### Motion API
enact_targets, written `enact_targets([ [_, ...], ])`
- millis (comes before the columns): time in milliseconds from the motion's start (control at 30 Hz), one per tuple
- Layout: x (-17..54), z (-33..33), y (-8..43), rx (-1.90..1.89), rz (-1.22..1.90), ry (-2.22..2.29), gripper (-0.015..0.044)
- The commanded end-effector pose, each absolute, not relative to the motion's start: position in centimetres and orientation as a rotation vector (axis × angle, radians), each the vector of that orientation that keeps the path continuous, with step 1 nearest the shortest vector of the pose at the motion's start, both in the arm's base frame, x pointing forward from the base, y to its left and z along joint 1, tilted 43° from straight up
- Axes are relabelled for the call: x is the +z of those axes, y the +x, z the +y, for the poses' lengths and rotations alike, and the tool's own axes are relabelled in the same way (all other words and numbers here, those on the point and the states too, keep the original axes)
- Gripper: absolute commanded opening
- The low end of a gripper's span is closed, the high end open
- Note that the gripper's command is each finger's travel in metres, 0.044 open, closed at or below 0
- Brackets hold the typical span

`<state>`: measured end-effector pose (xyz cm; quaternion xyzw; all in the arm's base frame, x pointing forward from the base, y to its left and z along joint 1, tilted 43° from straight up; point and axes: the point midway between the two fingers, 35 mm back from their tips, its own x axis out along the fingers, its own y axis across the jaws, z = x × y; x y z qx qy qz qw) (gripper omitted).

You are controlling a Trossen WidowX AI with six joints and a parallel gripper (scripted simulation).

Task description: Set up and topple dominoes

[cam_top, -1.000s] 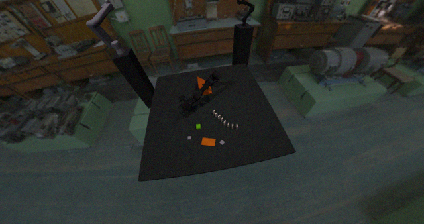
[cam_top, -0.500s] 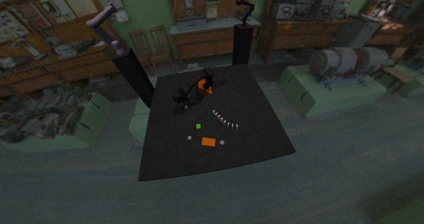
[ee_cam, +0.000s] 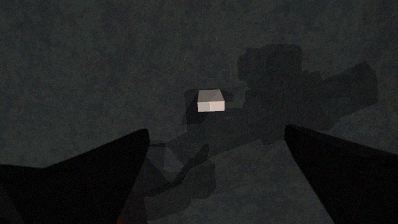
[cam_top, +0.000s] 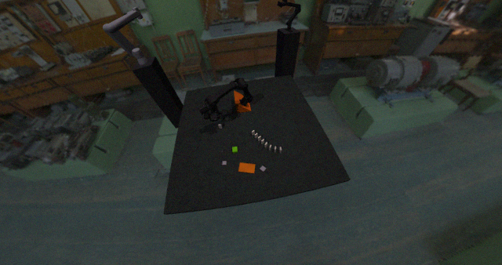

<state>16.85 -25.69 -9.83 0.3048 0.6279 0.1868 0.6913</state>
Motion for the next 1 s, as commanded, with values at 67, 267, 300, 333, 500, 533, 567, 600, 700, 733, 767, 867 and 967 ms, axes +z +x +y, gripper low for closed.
enact_targets([
  [67,-13.0,-23.1,17.6,0.433,1.393,0.683,0.0440],
  [267,-14.6,-21.5,17.9,0.434,1.392,0.684,0.0440],
  [300,-14.6,-21.5,17.9,0.434,1.392,0.684,0.0440],
  [333,-14.6,-21.5,17.9,0.434,1.392,0.684,0.0440],
  [500,-15.1,-21.0,18.0,0.435,1.392,0.684,0.0440],
  [533,-15.2,-20.9,18.0,0.435,1.392,0.684,0.0440],
  [567,-15.4,-20.8,18.0,0.435,1.392,0.684,0.0440],
  [600,-15.5,-20.6,18.0,0.435,1.392,0.684,0.0440],
  [700,-15.7,-20.5,18.1,0.435,1.392,0.684,0.0440],
  [733,-15.7,-20.5,18.1,0.435,1.392,0.684,0.0440],
  [767,-15.7,-20.5,18.1,0.435,1.392,0.684,0.0440],
  [867,-15.7,-20.5,18.1,0.435,1.392,0.684,0.0387],
  [967,-15.7,-20.5,18.1,0.435,1.392,0.684,0.0309],
])
